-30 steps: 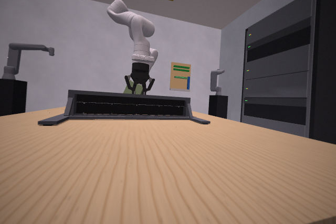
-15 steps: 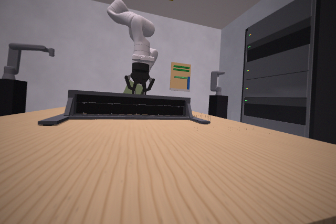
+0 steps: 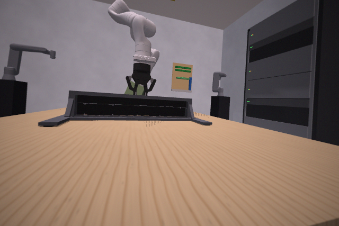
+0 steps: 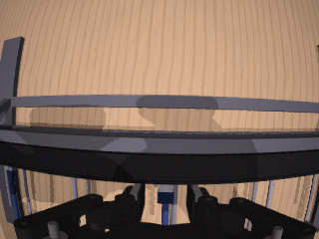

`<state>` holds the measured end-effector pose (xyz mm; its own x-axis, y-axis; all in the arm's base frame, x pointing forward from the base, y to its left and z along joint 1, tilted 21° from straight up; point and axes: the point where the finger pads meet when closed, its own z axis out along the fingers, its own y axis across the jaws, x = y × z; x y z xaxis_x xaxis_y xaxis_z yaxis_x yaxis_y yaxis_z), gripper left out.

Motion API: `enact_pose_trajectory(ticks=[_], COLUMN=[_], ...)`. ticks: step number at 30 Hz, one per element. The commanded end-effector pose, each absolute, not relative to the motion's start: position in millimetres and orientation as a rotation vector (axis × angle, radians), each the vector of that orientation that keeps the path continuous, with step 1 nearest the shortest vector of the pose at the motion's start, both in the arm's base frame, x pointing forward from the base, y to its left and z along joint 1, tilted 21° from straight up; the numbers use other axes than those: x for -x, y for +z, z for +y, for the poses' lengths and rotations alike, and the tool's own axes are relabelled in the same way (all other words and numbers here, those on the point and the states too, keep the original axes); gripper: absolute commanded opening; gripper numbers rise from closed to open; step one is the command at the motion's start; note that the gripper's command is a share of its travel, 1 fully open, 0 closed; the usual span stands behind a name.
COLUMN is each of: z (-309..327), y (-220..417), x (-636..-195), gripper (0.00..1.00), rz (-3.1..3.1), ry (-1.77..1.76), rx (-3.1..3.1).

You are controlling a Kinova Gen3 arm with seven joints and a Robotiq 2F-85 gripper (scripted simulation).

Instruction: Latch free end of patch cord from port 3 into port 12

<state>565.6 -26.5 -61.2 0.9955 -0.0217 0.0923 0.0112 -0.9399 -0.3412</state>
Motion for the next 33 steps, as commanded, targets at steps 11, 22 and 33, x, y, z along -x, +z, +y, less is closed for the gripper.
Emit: enact_pose_trajectory(ticks=[11, 22, 33], z=[-27.3, -28.3, -35.1], y=[-59.6, -56.2, -37.7], x=[-568.2, -567.6, -565.6], gripper=[0.37, 0.37, 0.37], rz=[0.012, 0.011, 0.011], ry=[-0.15, -0.15, -0.15], rx=[2.792, 2.792, 2.792])
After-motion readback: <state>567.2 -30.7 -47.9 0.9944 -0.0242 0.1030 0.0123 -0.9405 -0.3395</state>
